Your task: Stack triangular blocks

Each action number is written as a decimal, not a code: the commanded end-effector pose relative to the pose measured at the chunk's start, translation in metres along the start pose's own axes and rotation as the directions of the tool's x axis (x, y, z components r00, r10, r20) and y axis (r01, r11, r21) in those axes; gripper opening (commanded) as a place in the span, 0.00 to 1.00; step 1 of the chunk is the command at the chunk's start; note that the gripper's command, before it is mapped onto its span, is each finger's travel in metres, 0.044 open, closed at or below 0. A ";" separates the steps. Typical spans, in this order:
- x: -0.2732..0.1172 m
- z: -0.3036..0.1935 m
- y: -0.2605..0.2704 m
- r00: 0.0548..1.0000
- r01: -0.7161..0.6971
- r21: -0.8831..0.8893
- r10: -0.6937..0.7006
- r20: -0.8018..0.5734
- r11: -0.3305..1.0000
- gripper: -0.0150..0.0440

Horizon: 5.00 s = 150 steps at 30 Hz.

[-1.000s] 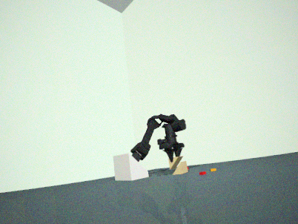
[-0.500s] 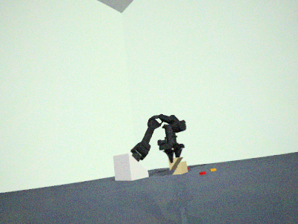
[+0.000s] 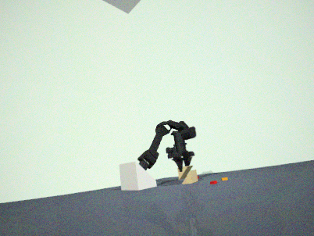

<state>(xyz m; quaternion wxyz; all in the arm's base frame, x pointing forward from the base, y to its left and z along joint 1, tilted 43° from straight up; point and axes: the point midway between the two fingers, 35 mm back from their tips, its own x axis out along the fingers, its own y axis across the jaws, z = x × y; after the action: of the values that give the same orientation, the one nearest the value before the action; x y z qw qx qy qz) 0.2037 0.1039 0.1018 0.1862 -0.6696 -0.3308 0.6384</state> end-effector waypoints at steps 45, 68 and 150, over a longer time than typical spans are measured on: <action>0.022 -0.010 -0.001 1.000 0.009 -0.006 -0.009 -0.003 1.000 0.25; 0.022 -0.010 -0.001 1.000 0.009 0.000 -0.009 -0.002 1.000 0.25; -0.082 -0.012 0.001 1.000 -0.003 0.002 0.003 -0.013 1.000 1.00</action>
<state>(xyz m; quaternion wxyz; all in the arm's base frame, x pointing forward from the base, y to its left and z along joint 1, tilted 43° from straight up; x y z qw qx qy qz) 0.2188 0.0498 0.1628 0.1871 -0.6742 -0.3294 0.6340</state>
